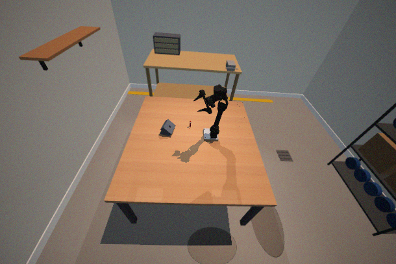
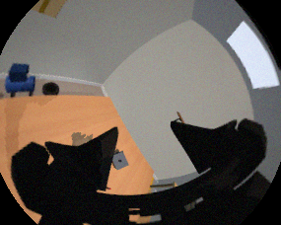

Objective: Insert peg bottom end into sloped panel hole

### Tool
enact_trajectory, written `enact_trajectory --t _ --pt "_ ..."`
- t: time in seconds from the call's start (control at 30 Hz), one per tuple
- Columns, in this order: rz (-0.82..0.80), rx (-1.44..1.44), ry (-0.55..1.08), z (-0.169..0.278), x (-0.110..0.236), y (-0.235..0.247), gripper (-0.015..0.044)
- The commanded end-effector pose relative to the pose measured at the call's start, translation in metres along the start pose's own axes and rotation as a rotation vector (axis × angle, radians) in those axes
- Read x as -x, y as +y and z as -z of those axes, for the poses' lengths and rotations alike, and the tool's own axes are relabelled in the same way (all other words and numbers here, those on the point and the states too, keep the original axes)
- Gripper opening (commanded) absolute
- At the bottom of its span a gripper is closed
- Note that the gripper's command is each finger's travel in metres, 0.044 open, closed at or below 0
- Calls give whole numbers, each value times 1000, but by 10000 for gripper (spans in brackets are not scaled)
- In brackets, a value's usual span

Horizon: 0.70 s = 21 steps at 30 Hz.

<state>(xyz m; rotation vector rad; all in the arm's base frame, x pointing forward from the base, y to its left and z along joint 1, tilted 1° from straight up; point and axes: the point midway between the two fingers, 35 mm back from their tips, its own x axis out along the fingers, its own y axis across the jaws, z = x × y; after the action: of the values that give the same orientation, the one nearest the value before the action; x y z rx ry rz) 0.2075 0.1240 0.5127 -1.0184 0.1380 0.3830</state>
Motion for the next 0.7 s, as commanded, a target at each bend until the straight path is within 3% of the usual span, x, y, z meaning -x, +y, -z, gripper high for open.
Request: enact_trajectory --t 0.0,0.67 --pt "0 3 2 0 -1 0 426" --pt "-91 188 208 44 -59 21 440"
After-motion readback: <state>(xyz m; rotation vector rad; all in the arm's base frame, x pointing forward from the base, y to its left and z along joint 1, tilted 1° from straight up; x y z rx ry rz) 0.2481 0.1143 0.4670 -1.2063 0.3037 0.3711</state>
